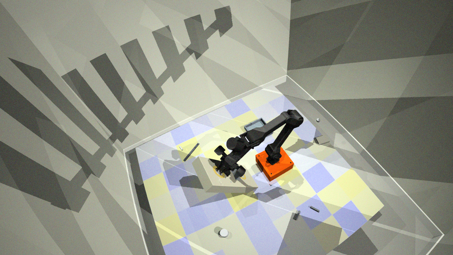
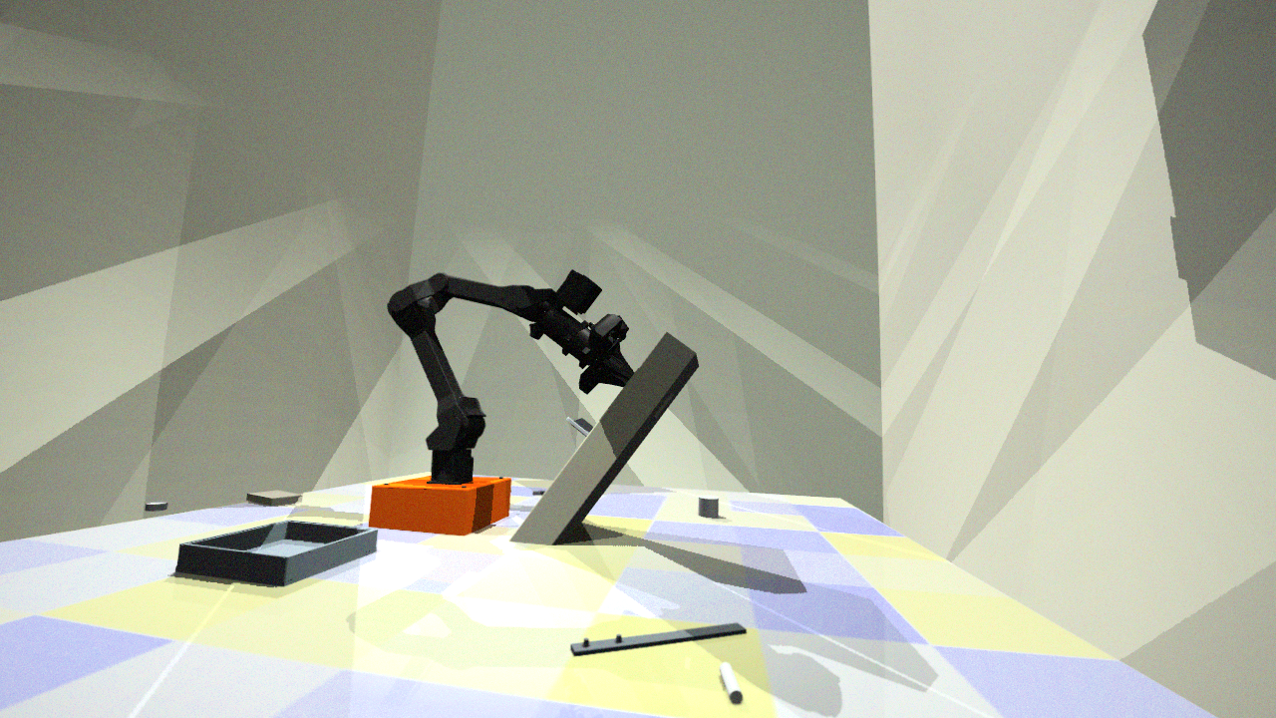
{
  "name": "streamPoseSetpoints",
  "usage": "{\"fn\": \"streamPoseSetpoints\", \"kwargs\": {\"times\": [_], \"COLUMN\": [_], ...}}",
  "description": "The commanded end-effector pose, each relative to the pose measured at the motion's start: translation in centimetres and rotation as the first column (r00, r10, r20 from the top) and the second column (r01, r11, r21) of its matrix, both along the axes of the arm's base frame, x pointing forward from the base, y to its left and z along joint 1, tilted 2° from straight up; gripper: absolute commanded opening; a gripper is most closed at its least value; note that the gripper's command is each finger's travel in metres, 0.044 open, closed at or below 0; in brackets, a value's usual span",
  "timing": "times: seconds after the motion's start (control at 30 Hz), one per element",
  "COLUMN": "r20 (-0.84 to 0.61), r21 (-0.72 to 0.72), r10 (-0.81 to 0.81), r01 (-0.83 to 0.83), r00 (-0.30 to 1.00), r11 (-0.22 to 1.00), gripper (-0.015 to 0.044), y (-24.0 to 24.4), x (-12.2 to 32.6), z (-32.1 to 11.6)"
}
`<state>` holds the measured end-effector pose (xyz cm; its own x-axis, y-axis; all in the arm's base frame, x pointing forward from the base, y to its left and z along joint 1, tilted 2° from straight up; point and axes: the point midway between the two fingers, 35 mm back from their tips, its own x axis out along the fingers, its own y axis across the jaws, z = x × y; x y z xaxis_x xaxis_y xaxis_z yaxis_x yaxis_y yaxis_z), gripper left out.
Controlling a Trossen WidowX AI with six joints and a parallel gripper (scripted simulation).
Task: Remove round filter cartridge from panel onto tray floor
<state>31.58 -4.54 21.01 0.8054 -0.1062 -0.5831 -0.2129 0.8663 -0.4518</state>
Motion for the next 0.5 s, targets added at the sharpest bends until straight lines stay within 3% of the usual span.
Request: {"fn": "streamPoseSetpoints", "kwargs": {"times": [0.0, 0.47], "r20": [-0.002, -0.002], "r21": [-0.004, -0.004], "r10": [0.0, 0.0], "r01": [0.0, 0.0], "r00": [1.0, 1.0], "r11": [1.0, 1.0], "gripper": [0.0089, 0.0089], "y": [-0.06, -0.04], "x": [0.18, 0.05], "z": [-0.16, -0.34]}}
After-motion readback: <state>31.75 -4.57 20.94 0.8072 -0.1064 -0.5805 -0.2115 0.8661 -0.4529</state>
